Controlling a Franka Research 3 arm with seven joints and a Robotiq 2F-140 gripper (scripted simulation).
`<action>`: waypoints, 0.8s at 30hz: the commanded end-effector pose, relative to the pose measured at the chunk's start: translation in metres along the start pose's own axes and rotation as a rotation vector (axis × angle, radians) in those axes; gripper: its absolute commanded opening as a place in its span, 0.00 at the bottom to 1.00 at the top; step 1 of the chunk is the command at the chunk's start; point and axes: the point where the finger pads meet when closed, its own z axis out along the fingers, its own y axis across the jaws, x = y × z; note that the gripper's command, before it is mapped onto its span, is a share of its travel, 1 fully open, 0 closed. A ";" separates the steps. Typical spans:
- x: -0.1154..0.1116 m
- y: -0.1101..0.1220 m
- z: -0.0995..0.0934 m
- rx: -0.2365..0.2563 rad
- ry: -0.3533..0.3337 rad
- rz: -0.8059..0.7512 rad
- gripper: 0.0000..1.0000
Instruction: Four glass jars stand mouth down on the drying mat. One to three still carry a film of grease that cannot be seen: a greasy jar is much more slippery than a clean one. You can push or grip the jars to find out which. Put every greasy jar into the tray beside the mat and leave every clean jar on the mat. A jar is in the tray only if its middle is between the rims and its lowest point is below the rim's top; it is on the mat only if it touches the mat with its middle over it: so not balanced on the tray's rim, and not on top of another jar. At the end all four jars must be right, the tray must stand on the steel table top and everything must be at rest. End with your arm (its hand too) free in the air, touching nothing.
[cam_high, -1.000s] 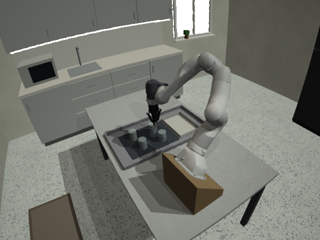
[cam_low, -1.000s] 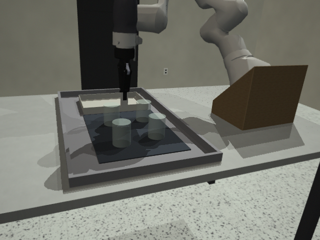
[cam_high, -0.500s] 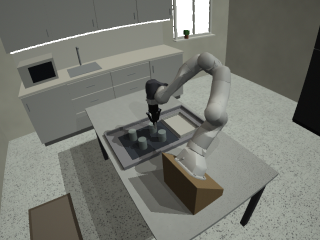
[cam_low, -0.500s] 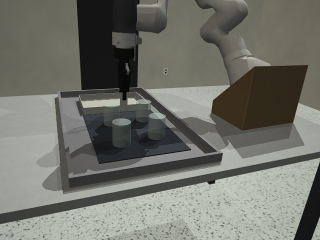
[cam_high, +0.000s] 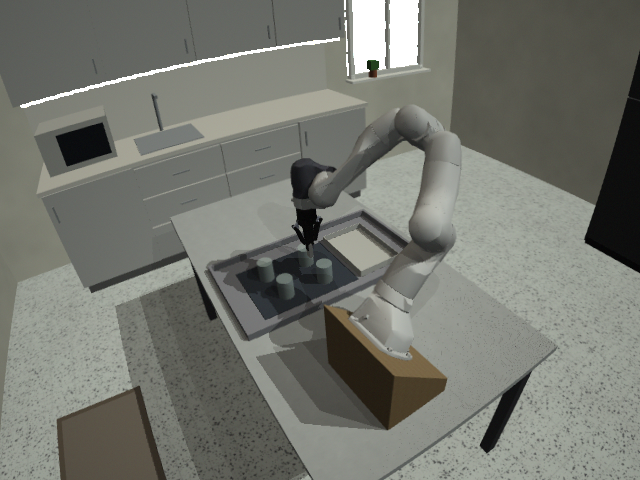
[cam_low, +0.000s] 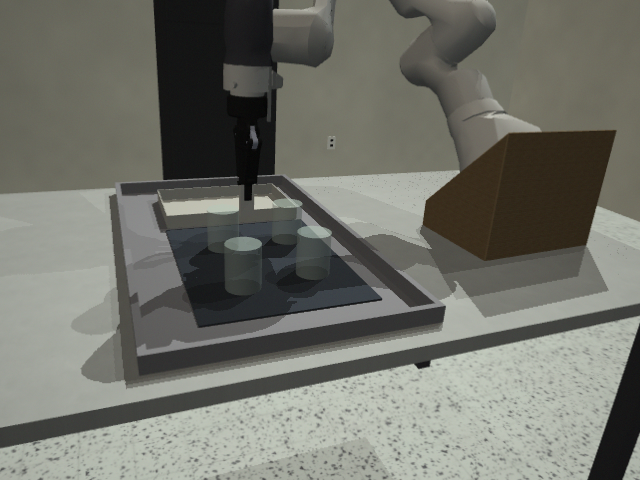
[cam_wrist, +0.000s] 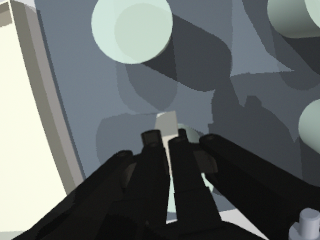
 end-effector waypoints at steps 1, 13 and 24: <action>0.000 -0.001 0.001 0.001 0.004 -0.002 0.00; -0.002 -0.001 0.001 0.001 0.004 -0.002 0.00; -0.003 -0.001 0.001 0.001 0.004 -0.002 0.00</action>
